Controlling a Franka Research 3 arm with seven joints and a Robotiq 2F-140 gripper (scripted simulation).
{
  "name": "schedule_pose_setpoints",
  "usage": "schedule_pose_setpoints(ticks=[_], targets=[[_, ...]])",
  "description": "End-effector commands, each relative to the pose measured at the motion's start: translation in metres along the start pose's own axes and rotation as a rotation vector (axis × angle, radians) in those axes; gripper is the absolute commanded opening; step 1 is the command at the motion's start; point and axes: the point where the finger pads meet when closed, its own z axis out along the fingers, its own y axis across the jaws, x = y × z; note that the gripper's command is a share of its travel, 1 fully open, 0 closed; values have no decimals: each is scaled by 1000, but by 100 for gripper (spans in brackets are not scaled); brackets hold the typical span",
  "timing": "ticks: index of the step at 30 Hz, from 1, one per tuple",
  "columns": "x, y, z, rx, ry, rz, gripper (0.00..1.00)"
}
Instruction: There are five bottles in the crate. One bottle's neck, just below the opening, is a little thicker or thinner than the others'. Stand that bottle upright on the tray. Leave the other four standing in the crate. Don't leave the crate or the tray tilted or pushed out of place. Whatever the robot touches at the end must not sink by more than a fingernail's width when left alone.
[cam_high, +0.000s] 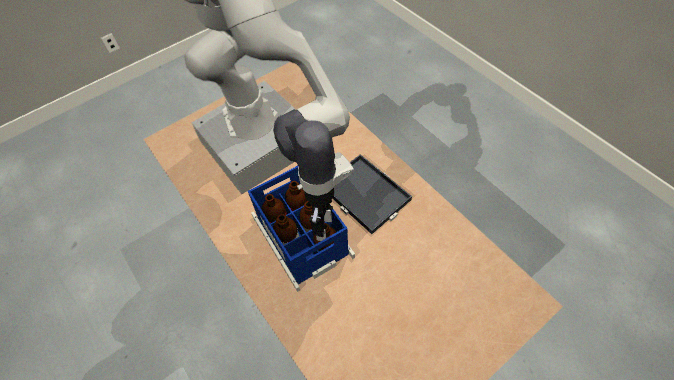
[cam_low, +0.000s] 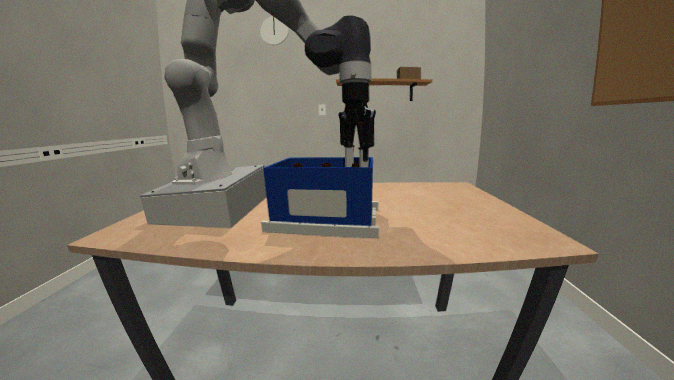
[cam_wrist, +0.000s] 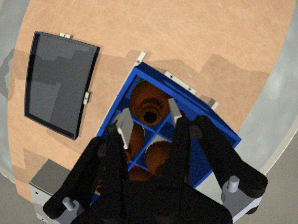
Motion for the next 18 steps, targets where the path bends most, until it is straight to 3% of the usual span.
schedule_pose_setpoints(ticks=[1,11,18], targets=[[0,0,0,1,1,-2,44],[0,0,-9,1,1,-2,44],[0,0,-28,1,1,-2,44]])
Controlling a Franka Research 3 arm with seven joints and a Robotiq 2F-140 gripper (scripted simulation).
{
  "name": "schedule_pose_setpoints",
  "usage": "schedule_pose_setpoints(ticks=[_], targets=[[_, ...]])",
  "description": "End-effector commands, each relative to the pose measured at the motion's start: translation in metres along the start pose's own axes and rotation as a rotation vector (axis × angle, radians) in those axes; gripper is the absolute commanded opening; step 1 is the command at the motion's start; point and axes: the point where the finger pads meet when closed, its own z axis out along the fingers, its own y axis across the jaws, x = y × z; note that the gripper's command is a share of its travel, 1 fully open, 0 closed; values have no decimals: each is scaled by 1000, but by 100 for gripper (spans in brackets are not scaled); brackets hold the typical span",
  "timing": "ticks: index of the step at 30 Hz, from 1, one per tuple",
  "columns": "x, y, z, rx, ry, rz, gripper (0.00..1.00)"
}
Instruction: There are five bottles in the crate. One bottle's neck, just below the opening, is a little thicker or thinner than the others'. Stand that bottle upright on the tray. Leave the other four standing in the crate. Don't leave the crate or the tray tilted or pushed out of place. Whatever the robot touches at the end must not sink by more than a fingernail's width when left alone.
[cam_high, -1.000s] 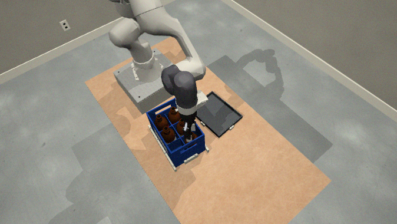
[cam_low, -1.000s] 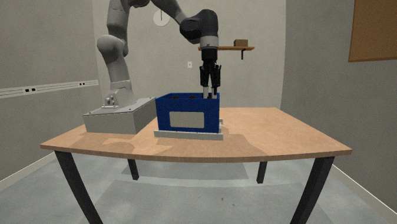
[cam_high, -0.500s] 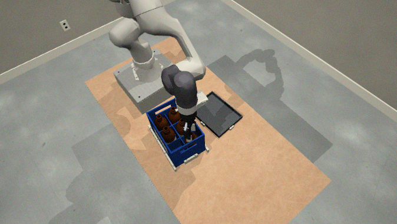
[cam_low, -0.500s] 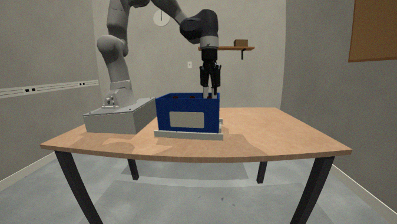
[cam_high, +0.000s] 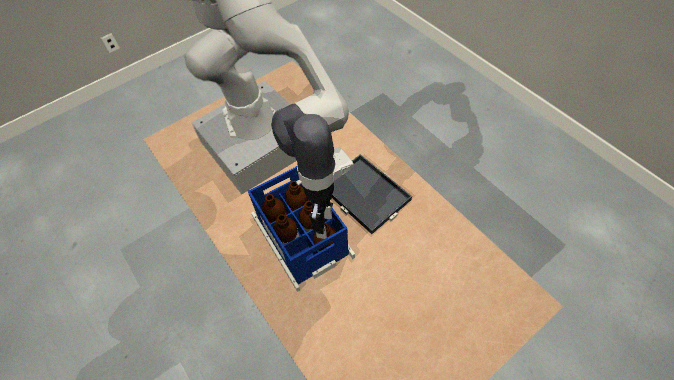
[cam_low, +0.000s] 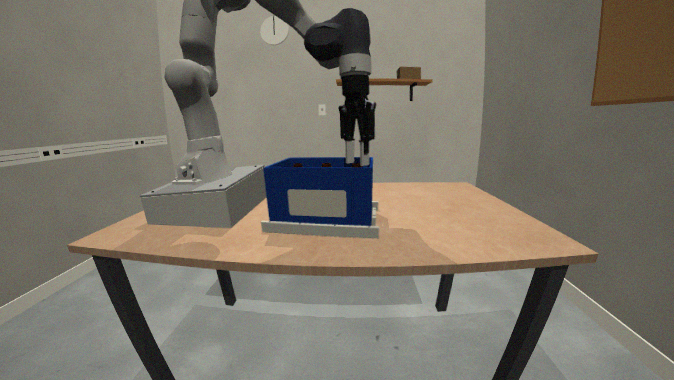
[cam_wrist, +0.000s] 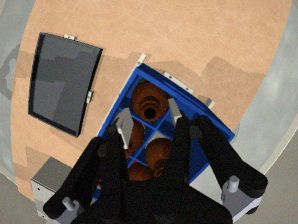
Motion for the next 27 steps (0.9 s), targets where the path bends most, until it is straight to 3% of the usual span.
schedule_pose_setpoints(ticks=[1,17,27], targets=[[-2,-1,-11,4,-8,5,44],[-1,-1,-56,4,-8,5,44],[-1,-1,-66,4,-8,5,44]])
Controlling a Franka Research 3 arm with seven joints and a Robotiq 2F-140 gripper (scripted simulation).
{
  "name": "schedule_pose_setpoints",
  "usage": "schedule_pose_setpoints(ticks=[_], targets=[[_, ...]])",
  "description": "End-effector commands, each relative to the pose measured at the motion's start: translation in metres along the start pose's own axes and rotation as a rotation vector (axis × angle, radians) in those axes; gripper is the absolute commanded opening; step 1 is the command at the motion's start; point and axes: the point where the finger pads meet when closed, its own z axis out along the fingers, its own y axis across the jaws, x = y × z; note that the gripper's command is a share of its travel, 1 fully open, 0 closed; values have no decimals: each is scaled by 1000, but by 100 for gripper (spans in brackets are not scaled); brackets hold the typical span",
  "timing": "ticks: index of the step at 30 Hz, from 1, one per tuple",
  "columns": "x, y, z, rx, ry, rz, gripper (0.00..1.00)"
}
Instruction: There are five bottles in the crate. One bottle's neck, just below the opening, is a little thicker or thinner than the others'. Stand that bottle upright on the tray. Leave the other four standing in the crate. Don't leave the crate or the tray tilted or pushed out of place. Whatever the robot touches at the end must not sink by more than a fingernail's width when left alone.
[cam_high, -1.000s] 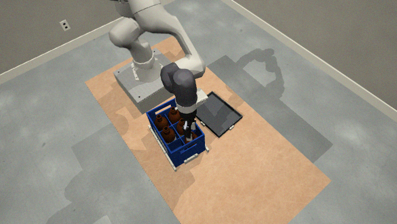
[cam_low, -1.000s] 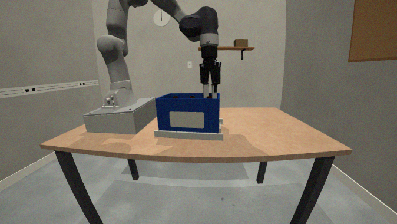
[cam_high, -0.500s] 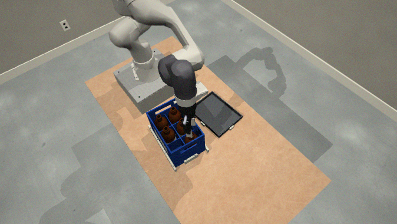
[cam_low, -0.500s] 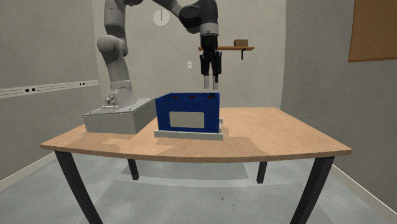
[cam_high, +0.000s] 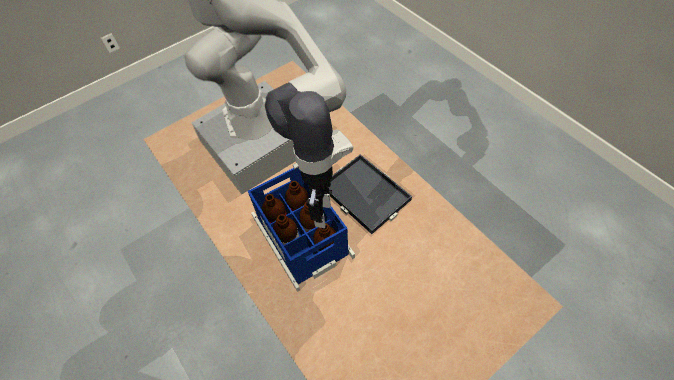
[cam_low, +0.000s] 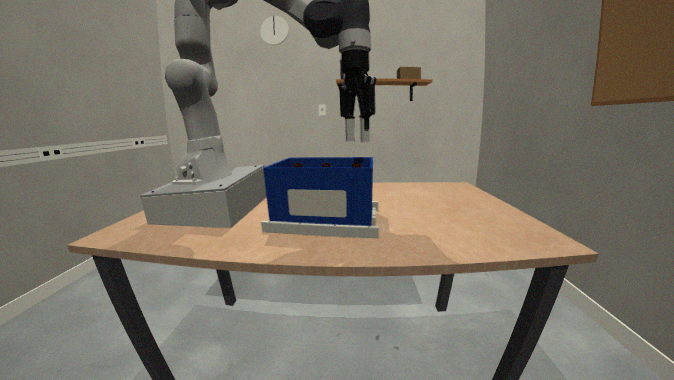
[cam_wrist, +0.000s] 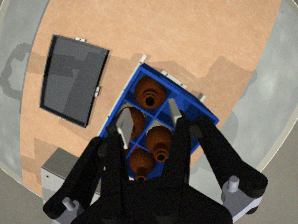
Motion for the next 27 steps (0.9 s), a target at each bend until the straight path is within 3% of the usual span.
schedule_pose_setpoints(ticks=[1,3,4,27], targets=[[-2,-2,0,5,-10,7,44],[-2,-2,-1,5,-10,7,44],[-2,-2,-1,5,-10,7,10],[-2,-2,-1,5,-10,7,10]])
